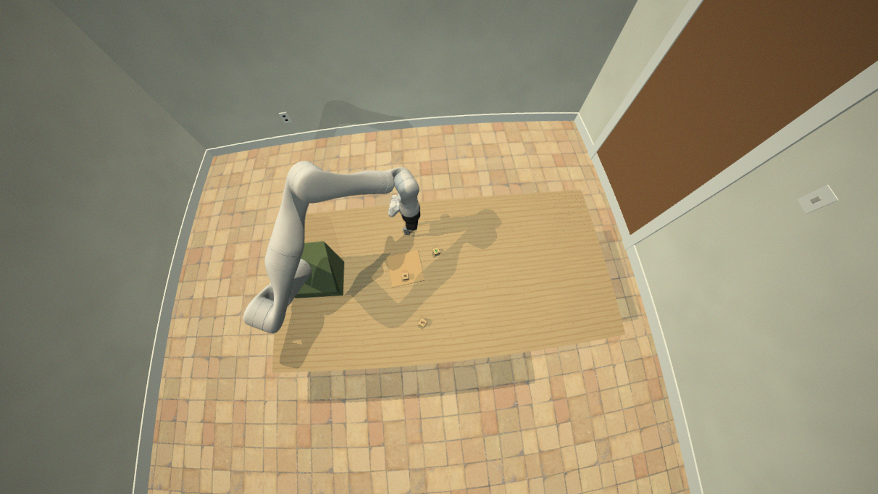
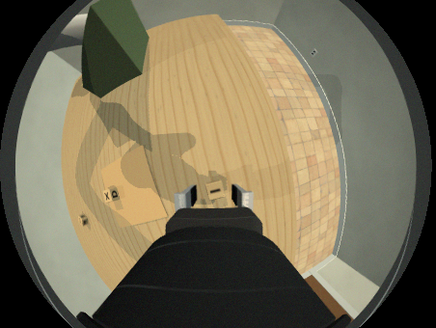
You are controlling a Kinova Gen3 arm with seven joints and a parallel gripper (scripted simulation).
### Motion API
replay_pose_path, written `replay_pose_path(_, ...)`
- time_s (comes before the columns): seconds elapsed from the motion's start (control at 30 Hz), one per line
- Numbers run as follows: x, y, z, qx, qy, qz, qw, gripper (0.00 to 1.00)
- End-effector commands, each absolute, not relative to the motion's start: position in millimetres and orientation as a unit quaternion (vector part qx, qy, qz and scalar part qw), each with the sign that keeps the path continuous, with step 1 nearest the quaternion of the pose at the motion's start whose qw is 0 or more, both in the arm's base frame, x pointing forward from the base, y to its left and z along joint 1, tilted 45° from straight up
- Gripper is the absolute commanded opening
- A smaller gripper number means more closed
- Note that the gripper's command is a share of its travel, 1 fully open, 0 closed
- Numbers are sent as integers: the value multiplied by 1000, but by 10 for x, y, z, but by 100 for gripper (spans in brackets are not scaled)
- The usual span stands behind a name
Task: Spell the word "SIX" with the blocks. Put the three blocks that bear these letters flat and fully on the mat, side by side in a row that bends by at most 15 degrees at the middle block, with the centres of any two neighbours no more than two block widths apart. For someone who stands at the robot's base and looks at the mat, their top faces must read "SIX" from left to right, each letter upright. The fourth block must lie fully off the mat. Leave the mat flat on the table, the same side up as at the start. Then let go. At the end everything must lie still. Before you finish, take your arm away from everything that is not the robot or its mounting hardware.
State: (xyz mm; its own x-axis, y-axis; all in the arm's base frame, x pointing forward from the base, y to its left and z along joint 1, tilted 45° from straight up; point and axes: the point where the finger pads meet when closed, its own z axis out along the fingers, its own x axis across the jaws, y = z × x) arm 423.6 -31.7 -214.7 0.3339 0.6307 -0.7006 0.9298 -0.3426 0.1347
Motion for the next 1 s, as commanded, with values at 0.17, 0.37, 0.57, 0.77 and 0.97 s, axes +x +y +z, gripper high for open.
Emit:
replay_pose_path(0.17, 4246, -305, -2142, 771, 507, -276, 270, 100)
replay_pose_path(0.37, 4246, -305, -2142, 771, 507, -276, 270, 100)
replay_pose_path(0.57, 4244, -313, -2150, 771, 507, -276, 270, 100)
replay_pose_path(0.77, 4233, -362, -2200, 771, 507, -276, 270, 100)
replay_pose_path(0.97, 4218, -429, -2268, 771, 507, -276, 270, 100)
